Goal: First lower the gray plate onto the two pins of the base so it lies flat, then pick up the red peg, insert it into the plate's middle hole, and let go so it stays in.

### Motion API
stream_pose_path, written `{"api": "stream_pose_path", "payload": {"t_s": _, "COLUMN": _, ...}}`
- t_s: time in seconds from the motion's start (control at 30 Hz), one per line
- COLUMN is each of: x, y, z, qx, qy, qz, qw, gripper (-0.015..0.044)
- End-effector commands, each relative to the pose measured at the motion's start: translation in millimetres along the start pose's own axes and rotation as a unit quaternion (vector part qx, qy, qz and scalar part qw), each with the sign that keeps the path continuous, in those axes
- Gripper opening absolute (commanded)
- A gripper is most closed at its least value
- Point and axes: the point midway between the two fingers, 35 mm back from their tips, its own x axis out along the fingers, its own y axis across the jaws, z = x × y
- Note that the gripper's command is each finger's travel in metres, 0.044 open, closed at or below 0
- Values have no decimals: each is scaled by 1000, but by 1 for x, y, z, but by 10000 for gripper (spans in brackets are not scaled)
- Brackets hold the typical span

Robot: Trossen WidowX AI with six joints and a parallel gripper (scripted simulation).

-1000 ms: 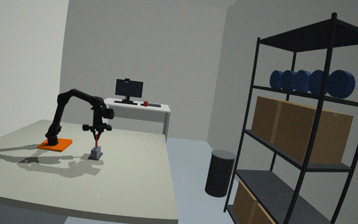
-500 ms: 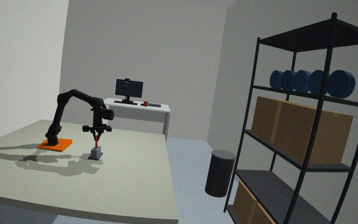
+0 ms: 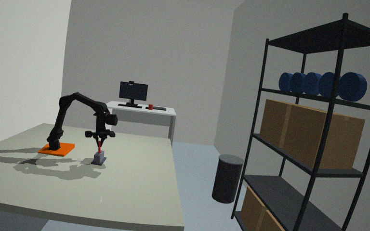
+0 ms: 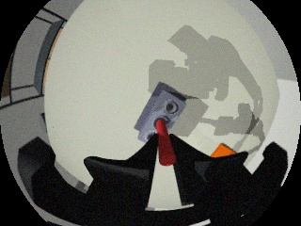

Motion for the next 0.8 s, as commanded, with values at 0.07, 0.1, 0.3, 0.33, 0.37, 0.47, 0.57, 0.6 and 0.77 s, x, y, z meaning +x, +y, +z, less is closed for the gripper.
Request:
{"api": "stream_pose_path", "payload": {"t_s": 0.07, "x": 0, "y": 0, "z": 0, "qx": 0, "qy": 0, "qz": 0, "qw": 1000, "gripper": 0}}
{"api": "stream_pose_path", "payload": {"t_s": 0.1, "x": 0, "y": 0, "z": 0, "qx": 0, "qy": 0, "qz": 0, "qw": 1000, "gripper": 0}}
{"api": "stream_pose_path", "payload": {"t_s": 0.3, "x": 1, "y": -1, "z": 1, "qx": 0, "qy": 0, "qz": 0, "qw": 1000, "gripper": 0}}
{"api": "stream_pose_path", "payload": {"t_s": 0.33, "x": 2, "y": 0, "z": 2, "qx": 0, "qy": 0, "qz": 0, "qw": 1000, "gripper": 0}}
{"api": "stream_pose_path", "payload": {"t_s": 0.37, "x": 2, "y": 0, "z": 2, "qx": 0, "qy": 0, "qz": 0, "qw": 1000, "gripper": 0}}
{"api": "stream_pose_path", "payload": {"t_s": 0.47, "x": 2, "y": 0, "z": 2, "qx": 0, "qy": 0, "qz": 0, "qw": 1000, "gripper": 0}}
{"api": "stream_pose_path", "payload": {"t_s": 0.57, "x": 2, "y": 0, "z": 2, "qx": 0, "qy": 0, "qz": 0, "qw": 1000, "gripper": 0}}
{"api": "stream_pose_path", "payload": {"t_s": 0.6, "x": 2, "y": 1, "z": 2, "qx": 0, "qy": 0, "qz": 0, "qw": 1000, "gripper": 0}}
{"api": "stream_pose_path", "payload": {"t_s": 0.77, "x": 2, "y": 0, "z": 1, "qx": 0, "qy": 0, "qz": 0, "qw": 1000, "gripper": 0}}
